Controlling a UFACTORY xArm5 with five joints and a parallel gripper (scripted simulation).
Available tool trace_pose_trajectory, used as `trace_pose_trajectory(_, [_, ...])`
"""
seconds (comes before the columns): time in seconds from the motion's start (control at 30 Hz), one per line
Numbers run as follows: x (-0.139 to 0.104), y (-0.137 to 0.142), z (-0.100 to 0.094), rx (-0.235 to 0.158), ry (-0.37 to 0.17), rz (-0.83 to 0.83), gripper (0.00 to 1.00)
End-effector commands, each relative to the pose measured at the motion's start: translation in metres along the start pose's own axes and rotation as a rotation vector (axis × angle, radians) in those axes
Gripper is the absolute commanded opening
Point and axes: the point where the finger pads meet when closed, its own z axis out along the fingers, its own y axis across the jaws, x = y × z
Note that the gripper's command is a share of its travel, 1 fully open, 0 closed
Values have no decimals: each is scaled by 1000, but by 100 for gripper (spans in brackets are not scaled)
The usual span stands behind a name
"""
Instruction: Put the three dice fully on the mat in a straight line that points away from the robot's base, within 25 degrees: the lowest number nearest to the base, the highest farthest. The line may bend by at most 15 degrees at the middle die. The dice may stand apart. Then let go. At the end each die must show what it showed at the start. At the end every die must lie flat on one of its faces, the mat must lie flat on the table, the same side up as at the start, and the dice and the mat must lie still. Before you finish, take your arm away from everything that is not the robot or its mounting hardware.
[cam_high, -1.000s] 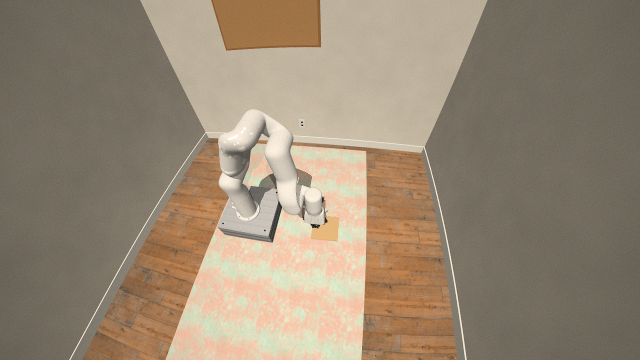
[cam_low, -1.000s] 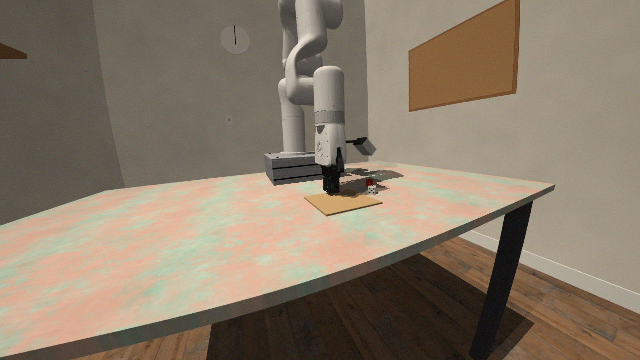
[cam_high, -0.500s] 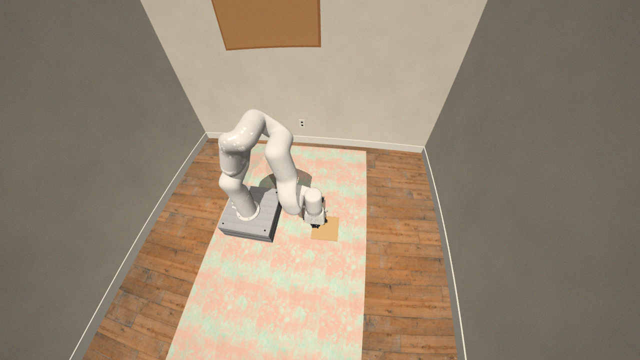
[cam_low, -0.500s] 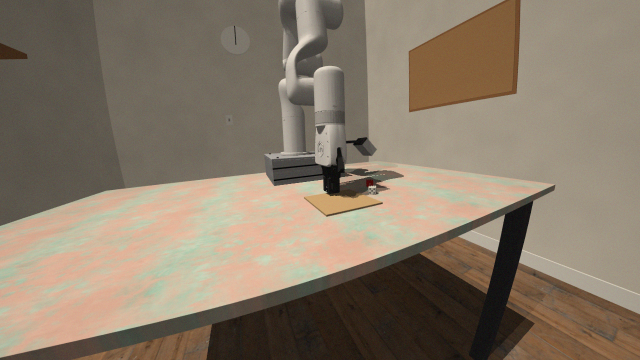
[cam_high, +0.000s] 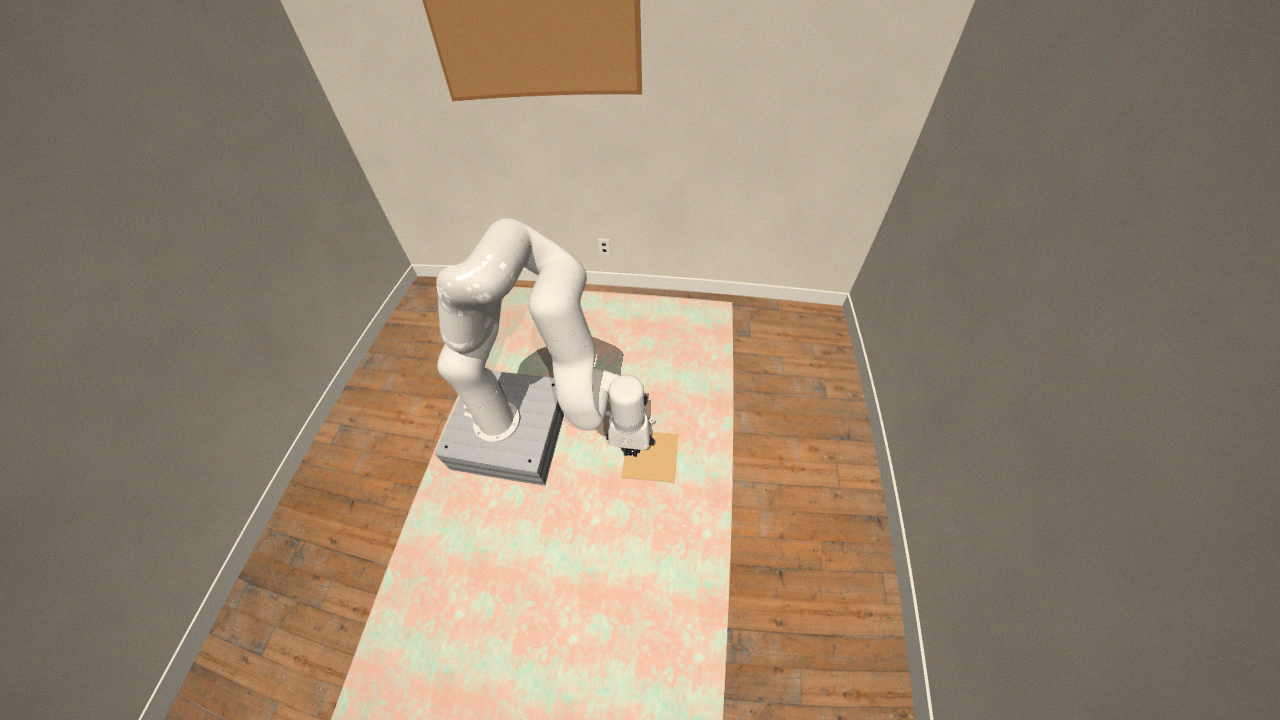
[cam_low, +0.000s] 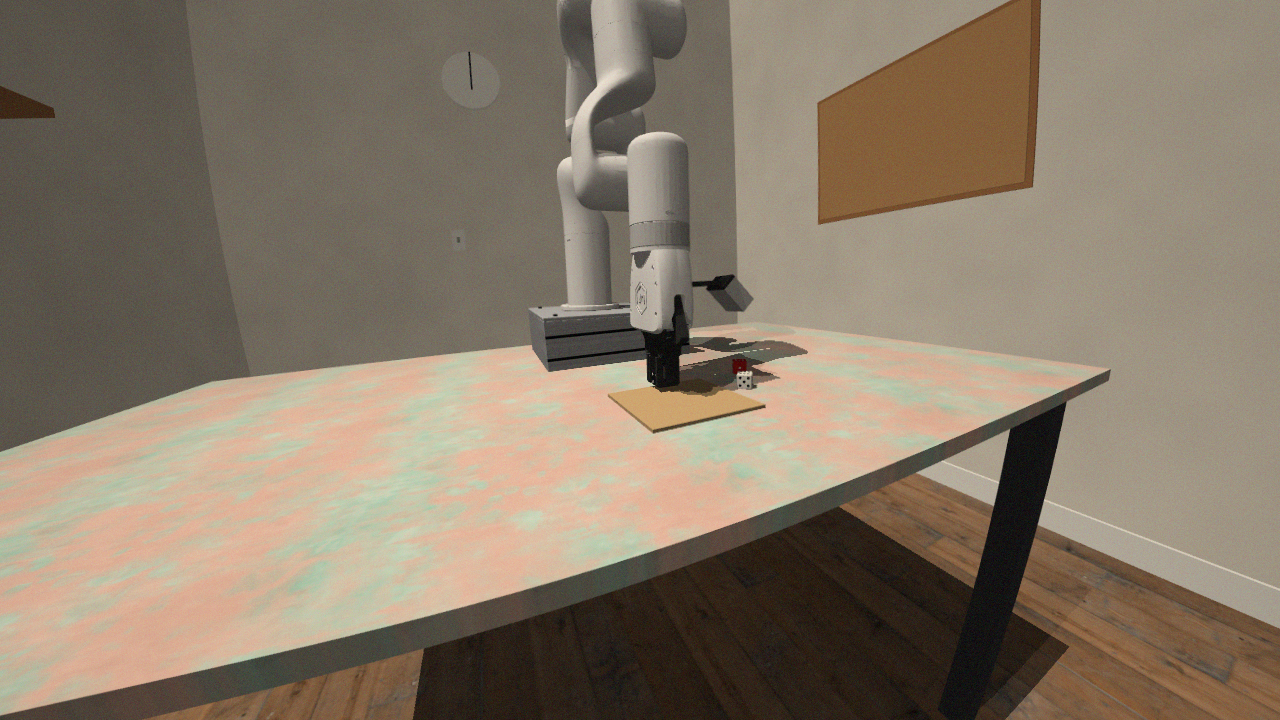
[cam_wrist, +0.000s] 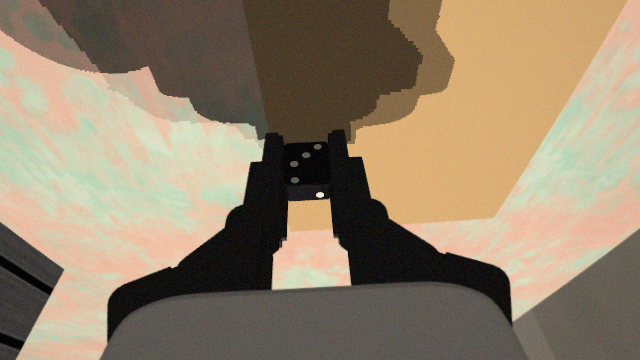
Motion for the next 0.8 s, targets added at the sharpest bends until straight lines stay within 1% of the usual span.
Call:
trace_pose_trajectory(0.0, [0, 1, -1, -3, 0, 0, 15])
trace_pose_trajectory(0.77, [1, 1, 3, -3, 0, -1, 15])
